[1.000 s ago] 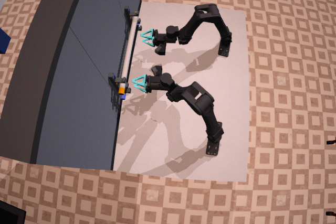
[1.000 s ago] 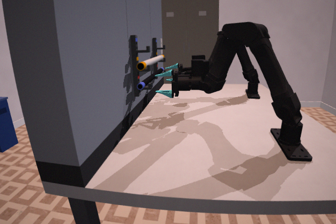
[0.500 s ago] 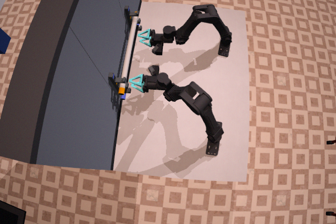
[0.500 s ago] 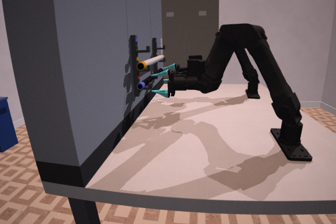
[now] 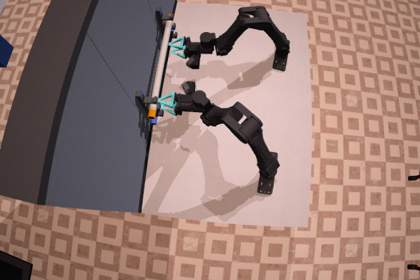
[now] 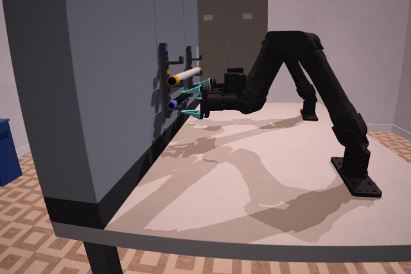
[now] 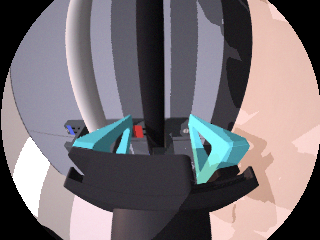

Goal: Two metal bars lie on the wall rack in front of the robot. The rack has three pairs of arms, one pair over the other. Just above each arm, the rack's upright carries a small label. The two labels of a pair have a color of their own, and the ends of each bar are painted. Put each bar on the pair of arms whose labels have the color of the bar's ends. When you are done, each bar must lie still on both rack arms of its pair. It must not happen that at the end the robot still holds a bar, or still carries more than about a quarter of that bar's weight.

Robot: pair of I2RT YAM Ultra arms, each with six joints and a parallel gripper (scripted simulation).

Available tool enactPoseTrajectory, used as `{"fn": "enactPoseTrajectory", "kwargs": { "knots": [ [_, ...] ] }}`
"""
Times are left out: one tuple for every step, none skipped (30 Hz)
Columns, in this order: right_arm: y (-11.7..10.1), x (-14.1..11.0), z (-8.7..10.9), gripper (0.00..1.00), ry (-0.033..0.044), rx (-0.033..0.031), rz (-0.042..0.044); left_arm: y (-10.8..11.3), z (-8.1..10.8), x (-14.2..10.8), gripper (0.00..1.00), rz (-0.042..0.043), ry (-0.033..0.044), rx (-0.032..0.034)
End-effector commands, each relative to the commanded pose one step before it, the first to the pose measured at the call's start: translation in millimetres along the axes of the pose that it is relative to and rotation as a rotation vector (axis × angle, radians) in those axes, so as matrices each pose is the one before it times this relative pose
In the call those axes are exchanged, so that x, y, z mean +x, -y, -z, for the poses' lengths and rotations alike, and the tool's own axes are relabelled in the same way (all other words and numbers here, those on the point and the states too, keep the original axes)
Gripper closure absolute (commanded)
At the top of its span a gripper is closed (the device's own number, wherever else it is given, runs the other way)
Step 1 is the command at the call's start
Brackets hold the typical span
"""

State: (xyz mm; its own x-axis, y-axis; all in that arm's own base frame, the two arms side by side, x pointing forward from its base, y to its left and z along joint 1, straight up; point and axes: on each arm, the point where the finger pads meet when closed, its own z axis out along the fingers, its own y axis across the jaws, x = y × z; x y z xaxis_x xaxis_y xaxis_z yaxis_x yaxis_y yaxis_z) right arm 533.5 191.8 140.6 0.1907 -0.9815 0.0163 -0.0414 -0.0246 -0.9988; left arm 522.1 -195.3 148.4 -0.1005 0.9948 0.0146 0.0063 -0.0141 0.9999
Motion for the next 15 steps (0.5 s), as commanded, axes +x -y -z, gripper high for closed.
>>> {"fn": "enactPoseTrajectory", "kwargs": {
  "knots": [
    [13.79, 1.75, -11.04, 0.32, 0.0008, 0.02868, -0.00901, -9.69, -11.15, 1.04, 0.3, 0.01973, -0.00228, -0.01624],
    [0.0, 0.0, -1.29, 0.32, 0.0, 0.0, 0.0, 0.0, -1.29, 0.0, 0.3, 0.0, 0.0, 0.0],
    [0.0, 0.0, -1.29, 0.32, 0.0, 0.0, 0.0, 0.0, -1.29, 0.0, 0.3, 0.0, 0.0, 0.0],
    [0.0, 0.0, -1.29, 0.32, 0.0, 0.0, 0.0, 0.0, -1.29, 0.0, 0.3, 0.0, 0.0, 0.0],
    [0.0, 0.0, -1.29, 0.32, 0.0, 0.0, 0.0, 0.0, -1.29, 0.0, 0.3, 0.0, 0.0, 0.0],
    [0.0, 0.0, -1.29, 0.32, 0.0, 0.0, 0.0, 0.0, -1.29, 0.0, 0.3, 0.0, 0.0, 0.0],
    [0.0, 0.0, -1.29, 0.32, 0.0, 0.0, 0.0, 0.0, -1.29, 0.0, 0.3, 0.0, 0.0, 0.0],
    [0.0, 0.0, -1.29, 0.32, 0.0, 0.0, 0.0, 0.0, -1.29, 0.0, 0.3, 0.0, 0.0, 0.0],
    [0.0, 0.0, 0.0, 0.32, 0.0, 0.0, 0.0, 0.0, 0.0, 0.0, 0.3, 0.0, 0.0, 0.0],
    [0.0, 0.0, 0.0, 0.32, 0.0, 0.0, 0.0, 0.0, 0.0, 0.0, 0.3, 0.0, 0.0, 0.0],
    [-0.29, -0.22, -0.12, 0.33, 0.00013, -0.00027, -0.0001, -0.12, 0.03, 0.1, 0.32, -0.0005, -0.00009, -0.00002],
    [0.0, 0.0, 0.0, 0.35, 0.0, 0.0, 0.0, 0.0, 0.0, 0.0, 0.33, 0.0, 0.0, 0.0],
    [0.0, 0.0, 0.0, 0.36, 0.0, 0.0, 0.0, 0.0, 0.0, 0.0, 0.35, 0.0, 0.0, 0.0],
    [0.0, 0.0, 0.0, 0.38, 0.0, 0.0, 0.0, 0.0, 0.0, 0.0, 0.36, 0.0, 0.0, 0.0],
    [0.0, 0.0, 0.0, 0.39, 0.0, 0.0, 0.0, 0.0, 0.0, 0.0, 0.38, 0.0, 0.0, 0.0]
  ]
}}
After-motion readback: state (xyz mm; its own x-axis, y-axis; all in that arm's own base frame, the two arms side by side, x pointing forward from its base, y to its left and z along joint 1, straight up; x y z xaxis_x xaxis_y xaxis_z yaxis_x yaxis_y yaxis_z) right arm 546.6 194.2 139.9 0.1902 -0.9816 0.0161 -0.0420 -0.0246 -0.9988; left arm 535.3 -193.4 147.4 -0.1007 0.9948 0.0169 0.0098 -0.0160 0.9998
